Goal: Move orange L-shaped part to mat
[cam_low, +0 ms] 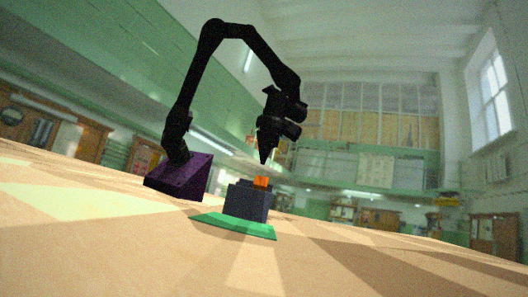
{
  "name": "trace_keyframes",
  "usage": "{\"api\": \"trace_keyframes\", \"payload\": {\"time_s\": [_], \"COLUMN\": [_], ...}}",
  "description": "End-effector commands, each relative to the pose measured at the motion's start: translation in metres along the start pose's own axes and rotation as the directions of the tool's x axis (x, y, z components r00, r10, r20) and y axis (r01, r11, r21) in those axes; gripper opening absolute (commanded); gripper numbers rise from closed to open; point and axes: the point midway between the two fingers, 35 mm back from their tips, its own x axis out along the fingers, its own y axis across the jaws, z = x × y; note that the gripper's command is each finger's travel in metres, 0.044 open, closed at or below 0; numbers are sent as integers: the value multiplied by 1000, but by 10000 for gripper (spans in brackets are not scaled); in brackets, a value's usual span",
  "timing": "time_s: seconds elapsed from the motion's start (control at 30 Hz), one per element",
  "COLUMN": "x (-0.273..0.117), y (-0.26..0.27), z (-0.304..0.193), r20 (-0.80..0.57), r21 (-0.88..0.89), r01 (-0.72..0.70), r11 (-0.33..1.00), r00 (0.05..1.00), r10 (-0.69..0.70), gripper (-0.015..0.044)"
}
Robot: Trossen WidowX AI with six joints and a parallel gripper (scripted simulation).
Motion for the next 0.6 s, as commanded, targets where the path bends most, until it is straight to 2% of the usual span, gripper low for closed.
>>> {"api": "trace_keyframes", "payload": {"time_s": [0.0,0.03,0.17,0.33,0.47,0.5,0.57], "x": [-1,-1,-2,-3,-3,-3,-3], "y": [-5,-8,-26,-52,-73,-75,-76], "z": [2,2,6,10,11,11,11], "r20": [2,2,3,2,0,0,0], "r21": [99,169,528,887,997,1000,1000], "r01": [-1,-2,-4,-3,0,0,0], "r11": [995,986,849,462,72,20,3], "r00": [1000,1000,1000,1000,1000,1000,1000], "r10": [1,1,3,3,0,0,0], "gripper": [259,280,280,280,280,280,280]}}
